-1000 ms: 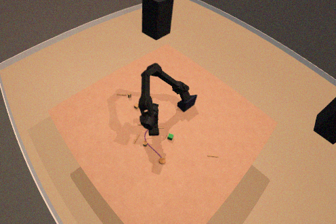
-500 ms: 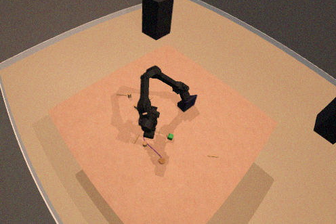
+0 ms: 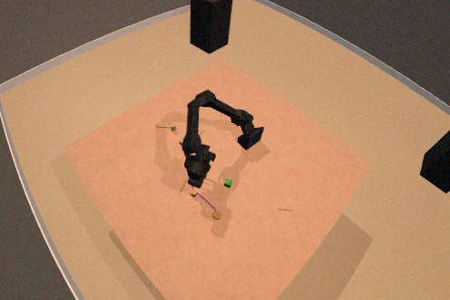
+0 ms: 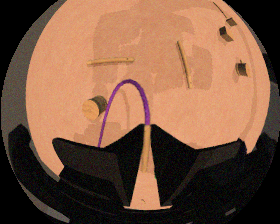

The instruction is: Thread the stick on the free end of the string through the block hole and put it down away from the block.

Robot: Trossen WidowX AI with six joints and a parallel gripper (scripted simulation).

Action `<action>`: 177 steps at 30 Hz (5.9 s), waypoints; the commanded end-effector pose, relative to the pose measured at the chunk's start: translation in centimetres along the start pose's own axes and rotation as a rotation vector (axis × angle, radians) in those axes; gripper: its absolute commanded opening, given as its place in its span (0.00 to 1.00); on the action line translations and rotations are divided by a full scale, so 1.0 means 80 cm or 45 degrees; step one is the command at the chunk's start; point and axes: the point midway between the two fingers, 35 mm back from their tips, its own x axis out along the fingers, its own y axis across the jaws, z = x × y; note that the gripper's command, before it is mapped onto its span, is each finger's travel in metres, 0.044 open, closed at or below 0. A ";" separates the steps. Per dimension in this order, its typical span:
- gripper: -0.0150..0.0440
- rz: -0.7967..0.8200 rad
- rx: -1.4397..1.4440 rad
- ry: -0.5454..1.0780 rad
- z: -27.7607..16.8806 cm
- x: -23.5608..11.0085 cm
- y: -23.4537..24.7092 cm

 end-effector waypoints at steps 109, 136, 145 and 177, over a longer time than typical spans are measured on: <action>0.25 0.001 0.017 -0.019 0.068 0.047 -0.047; 0.25 0.003 0.015 -0.015 0.039 0.054 -0.052; 0.25 0.004 0.015 -0.013 0.024 0.054 -0.051; 0.25 0.003 0.015 -0.014 -0.030 0.054 -0.052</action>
